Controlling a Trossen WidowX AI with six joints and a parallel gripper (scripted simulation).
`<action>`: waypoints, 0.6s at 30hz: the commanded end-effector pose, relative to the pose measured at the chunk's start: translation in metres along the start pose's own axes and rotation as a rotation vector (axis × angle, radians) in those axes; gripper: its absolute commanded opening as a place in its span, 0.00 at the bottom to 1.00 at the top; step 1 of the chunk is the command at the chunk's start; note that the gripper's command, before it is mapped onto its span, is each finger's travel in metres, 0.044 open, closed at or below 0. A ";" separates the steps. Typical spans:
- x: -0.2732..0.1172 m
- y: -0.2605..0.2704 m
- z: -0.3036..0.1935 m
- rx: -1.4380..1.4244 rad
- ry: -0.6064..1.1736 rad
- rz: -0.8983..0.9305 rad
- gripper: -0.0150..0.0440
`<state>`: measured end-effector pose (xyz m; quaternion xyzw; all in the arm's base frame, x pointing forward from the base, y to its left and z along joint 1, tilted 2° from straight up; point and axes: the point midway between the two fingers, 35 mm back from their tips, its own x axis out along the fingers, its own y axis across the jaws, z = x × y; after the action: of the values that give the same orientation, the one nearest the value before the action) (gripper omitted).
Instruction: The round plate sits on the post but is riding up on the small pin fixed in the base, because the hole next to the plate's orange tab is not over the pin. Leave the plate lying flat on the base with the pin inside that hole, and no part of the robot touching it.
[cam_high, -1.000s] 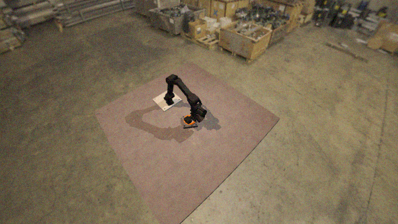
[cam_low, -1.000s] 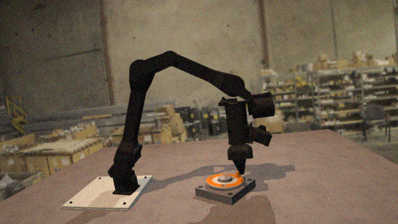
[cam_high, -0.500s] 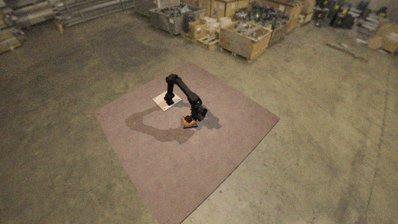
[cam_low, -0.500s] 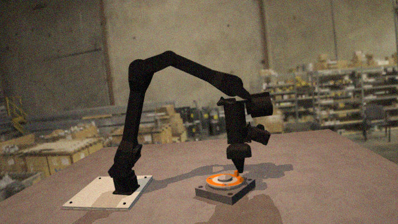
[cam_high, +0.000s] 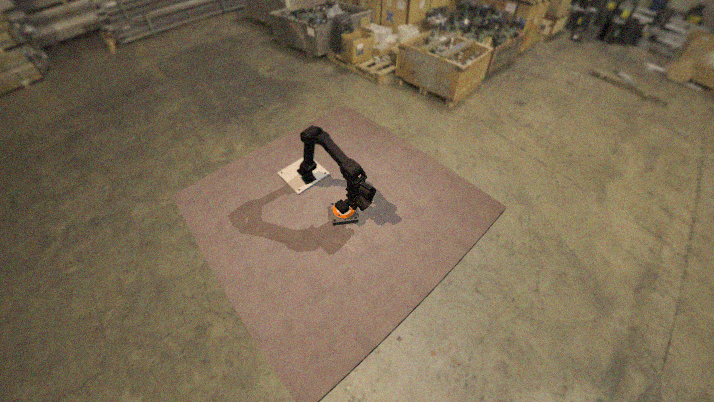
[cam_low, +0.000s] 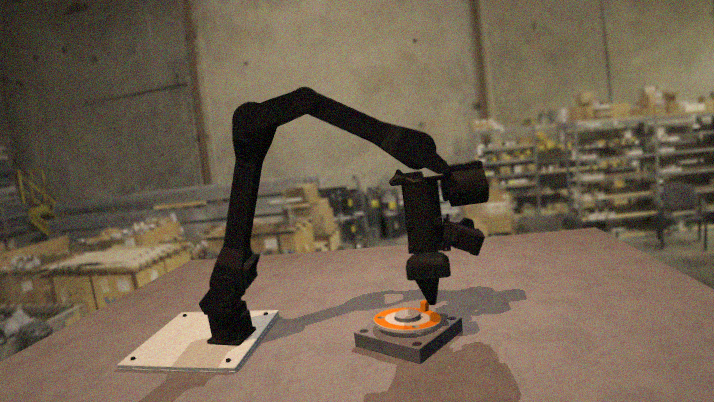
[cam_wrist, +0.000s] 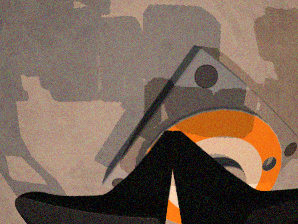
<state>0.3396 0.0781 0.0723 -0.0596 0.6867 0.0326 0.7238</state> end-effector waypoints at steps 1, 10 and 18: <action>0.003 0.005 -0.007 -0.003 0.016 0.006 0.25; 0.003 0.009 -0.012 -0.003 0.016 0.006 0.25; 0.002 0.011 -0.017 -0.003 0.016 0.006 0.25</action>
<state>0.3288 0.0859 0.0711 -0.0593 0.6875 0.0354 0.7229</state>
